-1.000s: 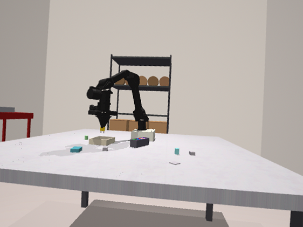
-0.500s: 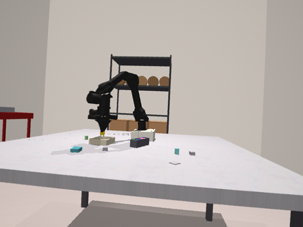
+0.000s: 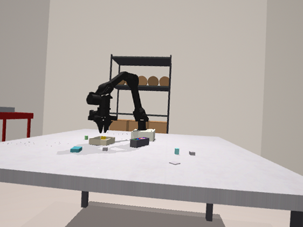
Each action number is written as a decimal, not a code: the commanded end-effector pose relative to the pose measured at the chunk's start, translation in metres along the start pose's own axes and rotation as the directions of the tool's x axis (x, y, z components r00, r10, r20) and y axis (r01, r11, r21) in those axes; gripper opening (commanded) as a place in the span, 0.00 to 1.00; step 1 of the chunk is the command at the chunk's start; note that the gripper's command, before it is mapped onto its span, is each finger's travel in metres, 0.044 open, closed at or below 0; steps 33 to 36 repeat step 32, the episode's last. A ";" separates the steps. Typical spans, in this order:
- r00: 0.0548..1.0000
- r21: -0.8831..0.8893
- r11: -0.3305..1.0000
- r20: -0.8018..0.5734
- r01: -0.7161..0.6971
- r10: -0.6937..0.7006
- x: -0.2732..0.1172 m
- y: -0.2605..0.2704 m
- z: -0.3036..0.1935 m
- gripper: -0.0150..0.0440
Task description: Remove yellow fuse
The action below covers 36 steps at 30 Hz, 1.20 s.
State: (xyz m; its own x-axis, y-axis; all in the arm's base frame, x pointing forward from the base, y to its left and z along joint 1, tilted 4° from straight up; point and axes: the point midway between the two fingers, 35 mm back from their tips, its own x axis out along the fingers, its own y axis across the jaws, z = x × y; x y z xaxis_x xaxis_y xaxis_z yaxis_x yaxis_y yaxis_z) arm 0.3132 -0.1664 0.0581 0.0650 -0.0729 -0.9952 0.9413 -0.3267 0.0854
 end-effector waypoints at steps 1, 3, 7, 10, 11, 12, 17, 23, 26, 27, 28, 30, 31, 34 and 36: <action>1.000 0.000 1.000 0.000 -0.001 0.001 0.000 0.000 0.000 0.70; 1.000 0.000 1.000 0.000 -0.001 0.001 0.000 0.000 0.000 0.79; 1.000 -0.004 1.000 -0.006 0.004 -0.004 -0.034 0.000 -0.001 0.81; 1.000 -0.005 1.000 -0.006 0.005 -0.005 -0.037 -0.001 -0.001 0.81; 1.000 -0.005 1.000 -0.006 0.005 -0.005 -0.037 -0.001 -0.001 0.81; 1.000 -0.005 1.000 -0.006 0.005 -0.005 -0.037 -0.001 -0.001 0.81; 1.000 -0.005 1.000 -0.006 0.005 -0.005 -0.037 -0.001 -0.001 0.81; 1.000 -0.003 1.000 -0.001 0.002 -0.002 -0.037 -0.001 0.000 0.81; 1.000 -0.003 1.000 -0.001 0.002 -0.002 -0.037 -0.001 0.000 0.81; 1.000 -0.003 1.000 -0.001 0.002 -0.002 -0.037 -0.001 0.000 0.81; 1.000 -0.003 1.000 -0.001 0.002 -0.002 -0.037 -0.001 0.000 0.81; 1.000 -0.003 1.000 -0.001 0.002 -0.002 -0.037 -0.001 0.000 0.81; 1.000 -0.003 1.000 -0.001 0.002 -0.002 -0.037 -0.001 0.000 0.81; 1.000 -0.003 1.000 -0.001 0.002 -0.002 -0.037 -0.001 0.000 0.81; 1.000 -0.003 1.000 -0.001 0.002 -0.002 -0.037 -0.001 0.000 0.81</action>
